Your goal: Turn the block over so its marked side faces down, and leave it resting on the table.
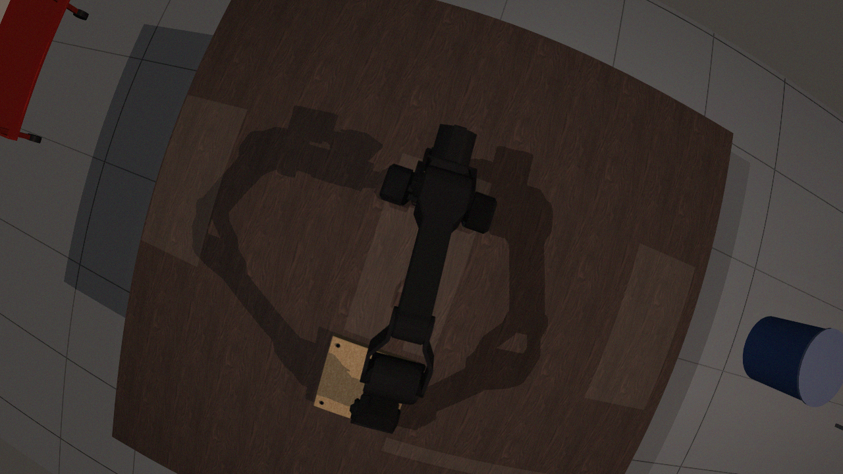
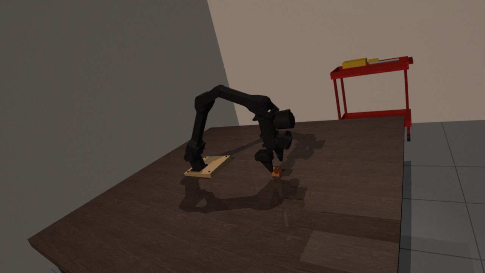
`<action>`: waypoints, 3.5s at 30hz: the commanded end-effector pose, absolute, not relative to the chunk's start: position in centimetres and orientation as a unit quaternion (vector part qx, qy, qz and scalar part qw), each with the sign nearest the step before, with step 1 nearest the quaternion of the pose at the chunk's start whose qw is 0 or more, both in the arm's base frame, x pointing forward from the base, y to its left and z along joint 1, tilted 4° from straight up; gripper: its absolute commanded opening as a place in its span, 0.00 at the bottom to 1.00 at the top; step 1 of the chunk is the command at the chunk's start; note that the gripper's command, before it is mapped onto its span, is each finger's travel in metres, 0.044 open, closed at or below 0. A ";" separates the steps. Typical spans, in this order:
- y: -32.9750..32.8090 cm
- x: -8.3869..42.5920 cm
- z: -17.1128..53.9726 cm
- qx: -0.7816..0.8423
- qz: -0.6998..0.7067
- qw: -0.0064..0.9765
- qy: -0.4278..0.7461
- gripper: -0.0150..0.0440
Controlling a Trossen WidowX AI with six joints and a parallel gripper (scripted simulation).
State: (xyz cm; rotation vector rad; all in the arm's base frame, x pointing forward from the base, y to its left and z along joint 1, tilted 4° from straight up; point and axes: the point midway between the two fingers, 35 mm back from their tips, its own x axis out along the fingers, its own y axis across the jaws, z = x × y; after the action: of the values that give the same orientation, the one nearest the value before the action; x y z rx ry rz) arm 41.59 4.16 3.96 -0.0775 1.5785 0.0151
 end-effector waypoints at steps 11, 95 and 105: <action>4.1 41.2 1.7 -0.034 0.007 0.698 0.715 1.00; 4.2 41.3 2.9 -0.030 0.017 0.873 0.487 0.25; 4.3 41.9 1.2 -0.029 0.021 0.909 0.416 0.25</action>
State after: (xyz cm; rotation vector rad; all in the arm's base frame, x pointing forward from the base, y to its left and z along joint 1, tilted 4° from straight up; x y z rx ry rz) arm 42.15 4.34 2.03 -0.0538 0.8900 0.0432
